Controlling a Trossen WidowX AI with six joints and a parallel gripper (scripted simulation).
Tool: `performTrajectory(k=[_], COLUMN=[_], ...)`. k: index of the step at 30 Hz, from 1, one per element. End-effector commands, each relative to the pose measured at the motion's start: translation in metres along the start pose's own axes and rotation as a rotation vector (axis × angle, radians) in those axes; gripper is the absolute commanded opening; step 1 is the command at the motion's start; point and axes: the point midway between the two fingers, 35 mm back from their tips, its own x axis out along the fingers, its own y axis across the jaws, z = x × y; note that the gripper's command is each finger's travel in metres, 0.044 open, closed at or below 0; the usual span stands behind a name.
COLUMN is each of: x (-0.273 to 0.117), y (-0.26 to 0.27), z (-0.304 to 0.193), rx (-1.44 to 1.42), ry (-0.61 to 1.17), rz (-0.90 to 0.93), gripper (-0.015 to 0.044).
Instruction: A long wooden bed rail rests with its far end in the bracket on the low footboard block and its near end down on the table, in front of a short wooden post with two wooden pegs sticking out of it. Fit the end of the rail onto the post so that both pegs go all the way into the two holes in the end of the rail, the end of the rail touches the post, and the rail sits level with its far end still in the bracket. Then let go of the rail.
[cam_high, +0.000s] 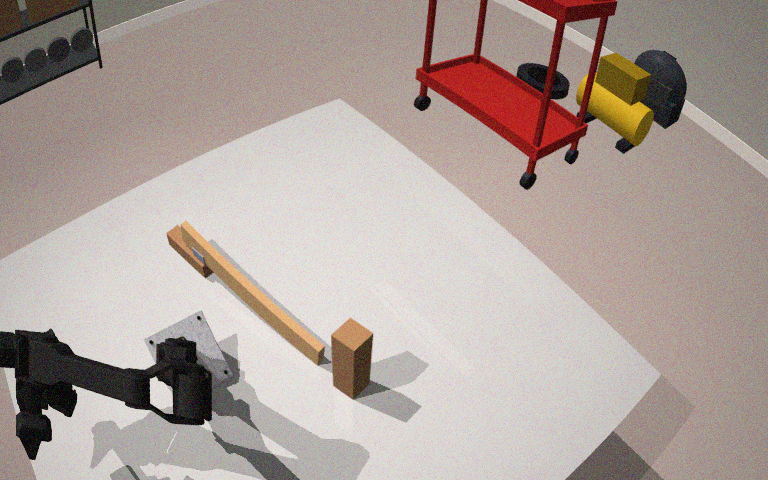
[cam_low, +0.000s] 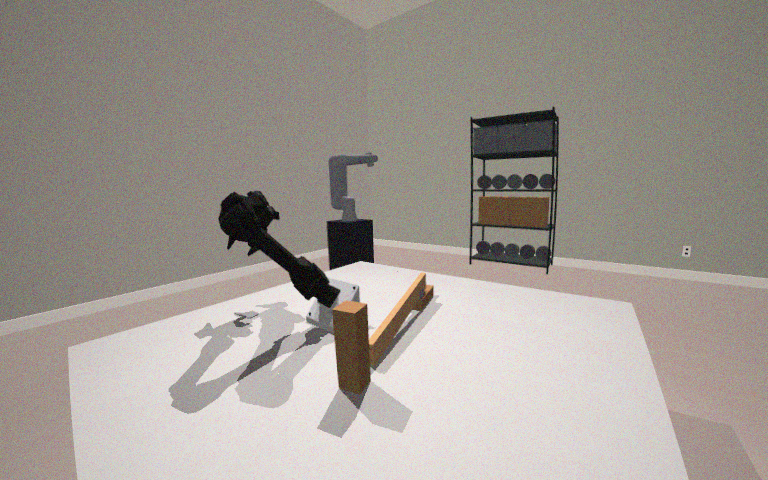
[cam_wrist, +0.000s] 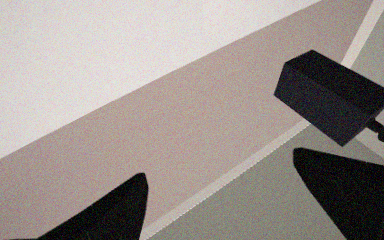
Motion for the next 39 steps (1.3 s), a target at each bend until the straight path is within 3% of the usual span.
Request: performTrajectory(k=[1, 9, 17, 27, 31, 39], x=[-0.002, -0.101, -0.221, -0.34, -0.361, -0.388], y=[0.002, 0.084, 0.157, 0.202, 0.207, 0.2], z=[-0.001, -0.028, 0.004, 0.114, 0.153, 0.289], rx=[0.01, 0.475, 1.03, 1.699, 1.891, 2.539], ry=[0.007, 0.353, 0.744, 1.219, 1.337, 1.651], rz=[0.008, 0.31, 0.518, 0.575, 0.574, 0.559], gripper=[0.0426, 0.044, 0.044, 0.044, 0.044, 0.044])
